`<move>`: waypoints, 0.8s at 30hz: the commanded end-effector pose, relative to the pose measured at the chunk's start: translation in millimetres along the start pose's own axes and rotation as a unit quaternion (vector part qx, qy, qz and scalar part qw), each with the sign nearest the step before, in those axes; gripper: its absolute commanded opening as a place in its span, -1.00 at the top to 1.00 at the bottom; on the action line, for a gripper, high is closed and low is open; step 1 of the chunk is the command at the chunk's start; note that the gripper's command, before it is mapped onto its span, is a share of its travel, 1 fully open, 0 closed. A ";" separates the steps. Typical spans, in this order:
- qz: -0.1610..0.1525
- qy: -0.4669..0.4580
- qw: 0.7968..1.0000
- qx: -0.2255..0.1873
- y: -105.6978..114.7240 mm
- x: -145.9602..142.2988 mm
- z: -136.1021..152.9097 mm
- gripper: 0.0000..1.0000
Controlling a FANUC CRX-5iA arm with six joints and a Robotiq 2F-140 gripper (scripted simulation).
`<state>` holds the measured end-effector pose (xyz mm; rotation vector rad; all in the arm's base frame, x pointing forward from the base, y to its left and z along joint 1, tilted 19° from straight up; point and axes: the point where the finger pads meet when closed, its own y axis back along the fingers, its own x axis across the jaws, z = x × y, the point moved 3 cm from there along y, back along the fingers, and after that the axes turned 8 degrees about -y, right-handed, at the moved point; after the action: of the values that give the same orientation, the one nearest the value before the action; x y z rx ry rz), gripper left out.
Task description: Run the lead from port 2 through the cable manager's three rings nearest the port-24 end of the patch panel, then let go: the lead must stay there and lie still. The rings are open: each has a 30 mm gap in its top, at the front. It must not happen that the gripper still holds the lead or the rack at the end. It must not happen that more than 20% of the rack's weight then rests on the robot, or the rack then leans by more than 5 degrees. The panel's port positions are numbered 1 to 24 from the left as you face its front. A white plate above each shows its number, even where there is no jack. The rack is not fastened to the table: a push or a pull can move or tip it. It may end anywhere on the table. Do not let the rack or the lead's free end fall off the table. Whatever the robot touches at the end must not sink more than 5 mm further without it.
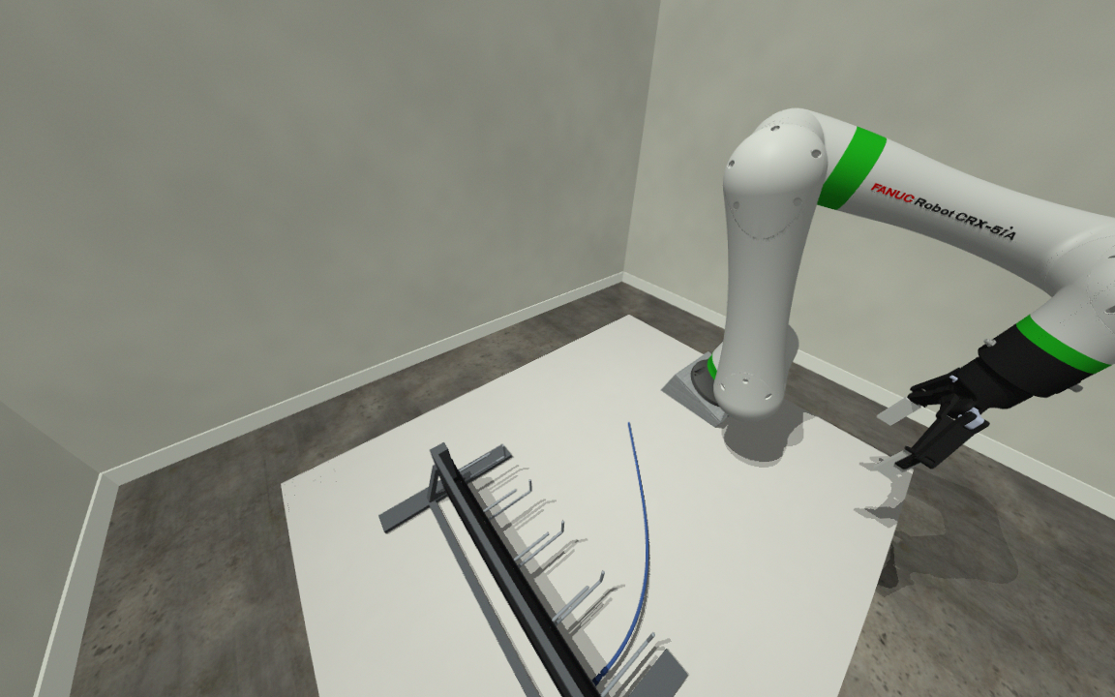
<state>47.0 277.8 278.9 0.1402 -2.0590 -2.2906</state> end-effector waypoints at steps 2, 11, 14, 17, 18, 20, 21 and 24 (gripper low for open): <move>0.000 0.000 1.000 0.000 0.2 0.0 0.1 -1.00; 0.000 0.000 1.000 0.000 0.2 0.0 0.1 -1.00; 0.000 0.000 1.000 0.000 0.2 0.0 0.1 -1.00; 0.000 0.000 1.000 0.000 0.2 0.0 0.1 -1.00; 0.000 0.000 1.000 0.000 0.2 0.0 0.1 -1.00; 0.000 -0.001 1.000 -0.001 -0.1 -1.0 -0.9 -1.00; 0.000 -0.001 1.000 -0.001 -0.5 -2.3 -2.3 -1.00; 0.001 -0.006 1.000 -0.004 -3.1 -11.0 -11.6 -1.00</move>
<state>51.3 274.7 277.9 0.1322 -2.0573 -2.2969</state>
